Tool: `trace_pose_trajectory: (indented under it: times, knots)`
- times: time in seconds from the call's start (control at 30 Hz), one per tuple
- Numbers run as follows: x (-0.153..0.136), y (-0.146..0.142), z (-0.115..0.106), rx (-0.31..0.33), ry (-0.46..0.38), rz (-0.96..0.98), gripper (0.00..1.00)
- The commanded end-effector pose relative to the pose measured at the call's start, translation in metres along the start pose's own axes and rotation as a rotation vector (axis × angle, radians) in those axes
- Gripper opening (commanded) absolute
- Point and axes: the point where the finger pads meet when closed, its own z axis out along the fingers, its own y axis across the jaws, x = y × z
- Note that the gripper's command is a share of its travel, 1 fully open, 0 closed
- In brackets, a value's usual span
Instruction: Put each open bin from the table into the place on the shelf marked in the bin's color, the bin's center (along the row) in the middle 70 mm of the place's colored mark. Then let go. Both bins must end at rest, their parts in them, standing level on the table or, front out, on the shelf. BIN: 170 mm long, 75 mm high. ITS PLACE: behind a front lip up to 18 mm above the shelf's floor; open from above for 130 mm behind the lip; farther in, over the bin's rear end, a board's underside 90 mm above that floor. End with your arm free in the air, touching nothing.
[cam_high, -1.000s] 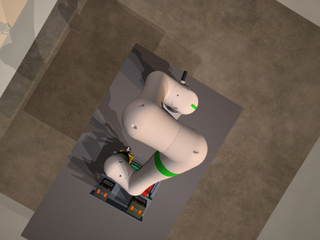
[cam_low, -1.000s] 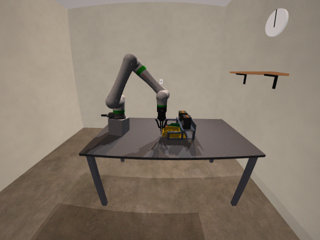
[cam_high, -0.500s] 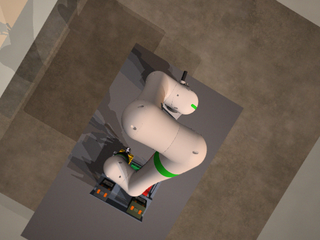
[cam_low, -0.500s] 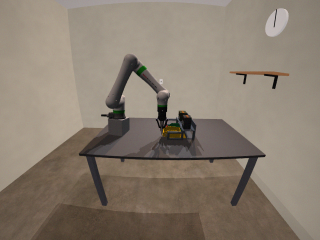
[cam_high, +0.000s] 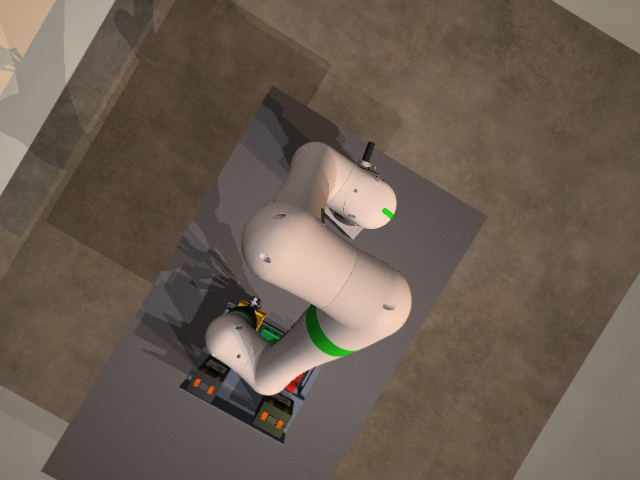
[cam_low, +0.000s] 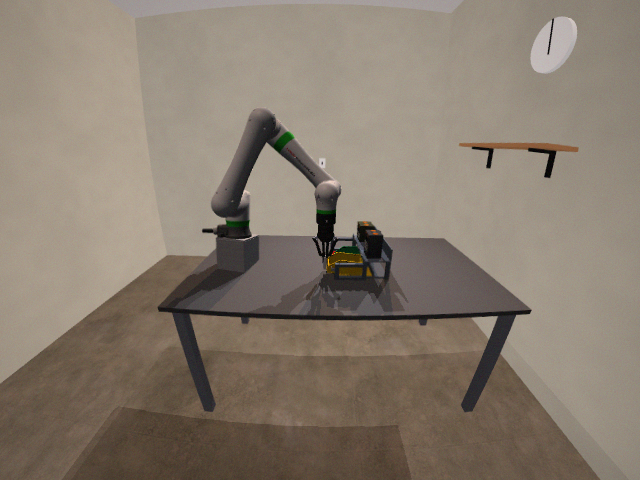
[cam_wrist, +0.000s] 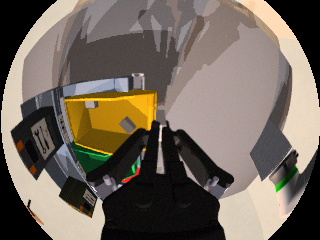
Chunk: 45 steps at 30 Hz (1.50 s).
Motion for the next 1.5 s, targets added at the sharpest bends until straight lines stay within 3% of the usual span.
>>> trace_pose_trajectory:
  times: [0.0, 1.47]
  knots:
    - [0.000, -0.003, 0.000, 0.000, 0.000, 0.000, 0.00]
    - [0.000, -0.030, 0.000, 0.000, 0.000, 0.000, 0.00]
